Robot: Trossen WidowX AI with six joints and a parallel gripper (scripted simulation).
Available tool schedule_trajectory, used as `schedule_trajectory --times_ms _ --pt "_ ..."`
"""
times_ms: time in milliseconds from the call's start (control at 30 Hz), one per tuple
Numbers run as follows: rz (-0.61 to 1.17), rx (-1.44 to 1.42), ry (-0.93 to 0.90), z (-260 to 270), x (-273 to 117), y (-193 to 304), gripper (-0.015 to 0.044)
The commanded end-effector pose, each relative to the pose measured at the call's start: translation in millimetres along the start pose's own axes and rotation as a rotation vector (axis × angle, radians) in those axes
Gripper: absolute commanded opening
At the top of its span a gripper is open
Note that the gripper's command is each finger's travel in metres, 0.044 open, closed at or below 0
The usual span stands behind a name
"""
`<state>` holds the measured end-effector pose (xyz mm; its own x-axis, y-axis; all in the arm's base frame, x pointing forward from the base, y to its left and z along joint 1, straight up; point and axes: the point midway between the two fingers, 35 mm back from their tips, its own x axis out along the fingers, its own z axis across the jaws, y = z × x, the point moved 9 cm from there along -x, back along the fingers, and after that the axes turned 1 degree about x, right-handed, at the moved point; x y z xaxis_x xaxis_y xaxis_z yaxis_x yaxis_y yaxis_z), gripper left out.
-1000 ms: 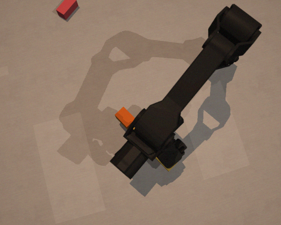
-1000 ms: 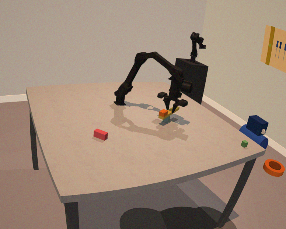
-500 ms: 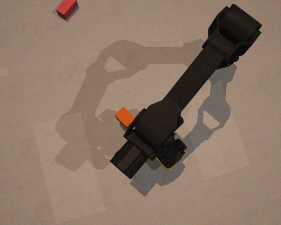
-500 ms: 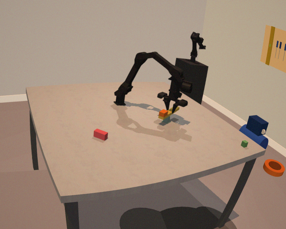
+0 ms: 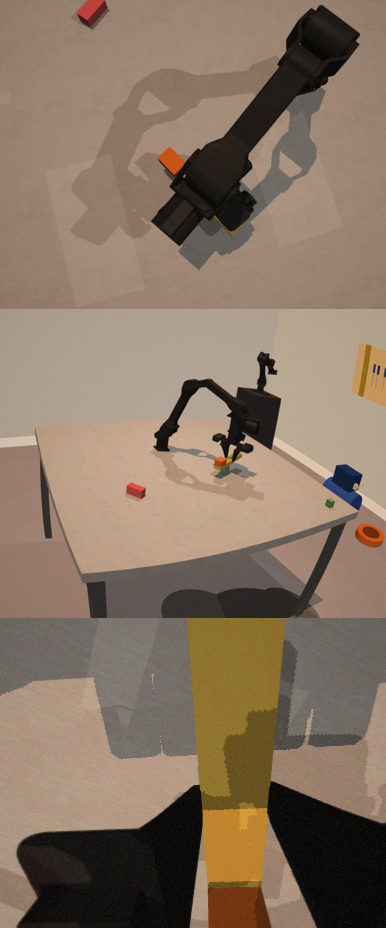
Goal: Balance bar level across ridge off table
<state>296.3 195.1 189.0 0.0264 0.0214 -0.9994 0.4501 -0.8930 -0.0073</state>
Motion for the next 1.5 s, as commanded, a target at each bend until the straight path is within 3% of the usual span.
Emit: schedule_trajectory --times_ms 0,1467 --pt "0.003 0.002 0.003 -0.2 0.8 0.2 0.0" --pt "0.003 0.002 0.003 0.3 4.5 -0.3 0.0"
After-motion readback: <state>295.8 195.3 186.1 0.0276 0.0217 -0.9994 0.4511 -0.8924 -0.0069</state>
